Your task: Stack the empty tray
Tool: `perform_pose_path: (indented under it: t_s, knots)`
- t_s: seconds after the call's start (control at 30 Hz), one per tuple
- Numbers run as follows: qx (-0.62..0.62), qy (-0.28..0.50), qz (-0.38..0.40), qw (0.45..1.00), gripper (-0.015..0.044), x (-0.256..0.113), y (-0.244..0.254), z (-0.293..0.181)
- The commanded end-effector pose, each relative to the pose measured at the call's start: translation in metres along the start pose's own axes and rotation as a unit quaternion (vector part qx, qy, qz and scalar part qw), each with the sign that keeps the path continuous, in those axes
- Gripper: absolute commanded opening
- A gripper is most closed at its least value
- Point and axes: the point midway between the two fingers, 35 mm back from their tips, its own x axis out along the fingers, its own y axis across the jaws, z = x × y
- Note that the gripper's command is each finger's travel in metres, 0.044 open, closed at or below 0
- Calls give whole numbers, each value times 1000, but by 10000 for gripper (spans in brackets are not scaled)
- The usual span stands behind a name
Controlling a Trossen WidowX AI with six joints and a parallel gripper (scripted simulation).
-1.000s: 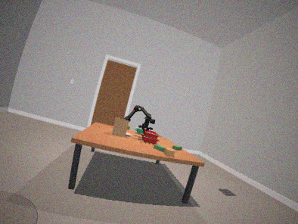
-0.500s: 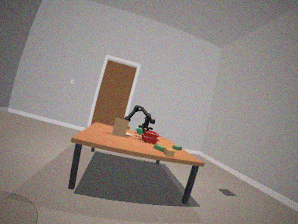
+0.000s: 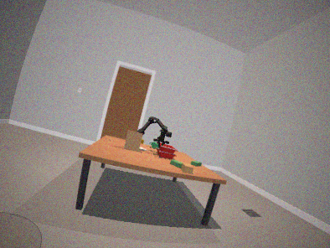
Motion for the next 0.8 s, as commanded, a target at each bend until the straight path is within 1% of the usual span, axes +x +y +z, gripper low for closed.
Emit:
perform_pose_path:
  t_s: [0.0, 0.13, 0.77]
  knots:
    - [-2, 0, 11, 1000, 0, 4, 3, 3]
    - [-2, 0, 11, 1000, 0, 4, 3, 3]
    - [-2, 0, 11, 1000, 279, 4, 3, 3]
